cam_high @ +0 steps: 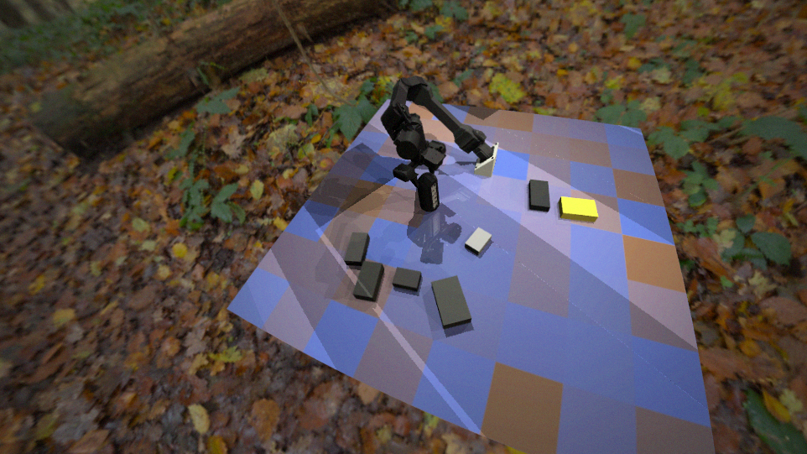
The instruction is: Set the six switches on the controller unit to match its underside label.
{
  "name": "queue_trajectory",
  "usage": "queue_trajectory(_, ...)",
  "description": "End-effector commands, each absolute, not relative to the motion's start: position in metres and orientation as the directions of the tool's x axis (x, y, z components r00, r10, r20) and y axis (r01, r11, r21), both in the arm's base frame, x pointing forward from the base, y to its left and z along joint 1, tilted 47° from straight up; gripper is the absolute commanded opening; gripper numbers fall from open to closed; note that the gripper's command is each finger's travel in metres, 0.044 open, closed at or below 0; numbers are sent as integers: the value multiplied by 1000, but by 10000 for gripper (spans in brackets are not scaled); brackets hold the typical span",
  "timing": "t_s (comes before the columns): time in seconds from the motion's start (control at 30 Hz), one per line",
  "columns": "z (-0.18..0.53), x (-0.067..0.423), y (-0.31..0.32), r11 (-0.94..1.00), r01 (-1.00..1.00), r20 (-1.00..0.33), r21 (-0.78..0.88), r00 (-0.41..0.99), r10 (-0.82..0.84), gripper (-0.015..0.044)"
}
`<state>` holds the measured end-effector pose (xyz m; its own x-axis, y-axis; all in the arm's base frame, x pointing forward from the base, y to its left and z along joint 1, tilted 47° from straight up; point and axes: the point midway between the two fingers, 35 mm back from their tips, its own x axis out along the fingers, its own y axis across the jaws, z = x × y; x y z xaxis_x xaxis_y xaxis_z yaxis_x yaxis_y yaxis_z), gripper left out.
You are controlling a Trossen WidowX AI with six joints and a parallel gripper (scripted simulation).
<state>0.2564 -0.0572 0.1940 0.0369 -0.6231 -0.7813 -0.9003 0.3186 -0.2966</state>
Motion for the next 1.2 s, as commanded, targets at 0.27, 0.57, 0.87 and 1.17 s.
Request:
queue_trajectory(0.27, 199, 250, -70, 325, -900, -753, -289, 4, -658, 338)
queue_trajectory(0.57, 202, 247, -75, 325, -900, -740, -289, -5, -673, 338)
queue_trajectory(0.87, 205, 244, -80, 325, -900, -725, -289, -15, -688, 338)
queue_trajectory(1.17, 208, 241, -85, 325, -900, -711, -289, -25, -703, 338)
